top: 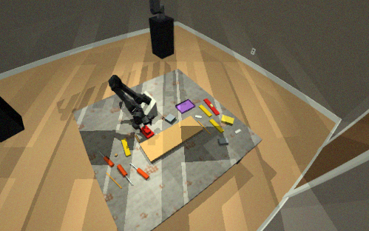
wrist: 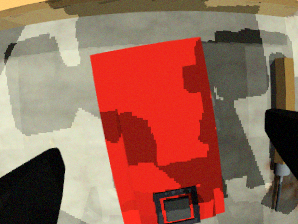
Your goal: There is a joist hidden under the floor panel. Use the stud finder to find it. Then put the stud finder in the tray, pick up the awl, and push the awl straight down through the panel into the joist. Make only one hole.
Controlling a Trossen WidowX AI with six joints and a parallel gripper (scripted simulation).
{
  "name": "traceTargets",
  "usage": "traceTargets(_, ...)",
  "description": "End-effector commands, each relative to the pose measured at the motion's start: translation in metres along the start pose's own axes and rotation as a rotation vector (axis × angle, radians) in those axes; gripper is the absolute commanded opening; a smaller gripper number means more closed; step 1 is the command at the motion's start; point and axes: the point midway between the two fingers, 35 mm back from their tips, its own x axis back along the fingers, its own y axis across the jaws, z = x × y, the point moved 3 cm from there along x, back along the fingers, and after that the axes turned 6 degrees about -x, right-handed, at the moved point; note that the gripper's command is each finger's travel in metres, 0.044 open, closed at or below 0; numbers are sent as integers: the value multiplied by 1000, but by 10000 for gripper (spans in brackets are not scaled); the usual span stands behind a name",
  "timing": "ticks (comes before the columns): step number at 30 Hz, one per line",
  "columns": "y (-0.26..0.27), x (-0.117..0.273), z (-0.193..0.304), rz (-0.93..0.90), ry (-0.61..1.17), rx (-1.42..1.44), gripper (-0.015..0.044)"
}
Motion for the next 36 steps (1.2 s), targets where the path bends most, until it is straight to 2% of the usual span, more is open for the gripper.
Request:
traceTargets(1,-1,-3,1,5,2,4,440)
traceTargets(32,-2,-48,15,7,2,5,440)
traceTargets(36,-2,-48,15,7,2,5,335)
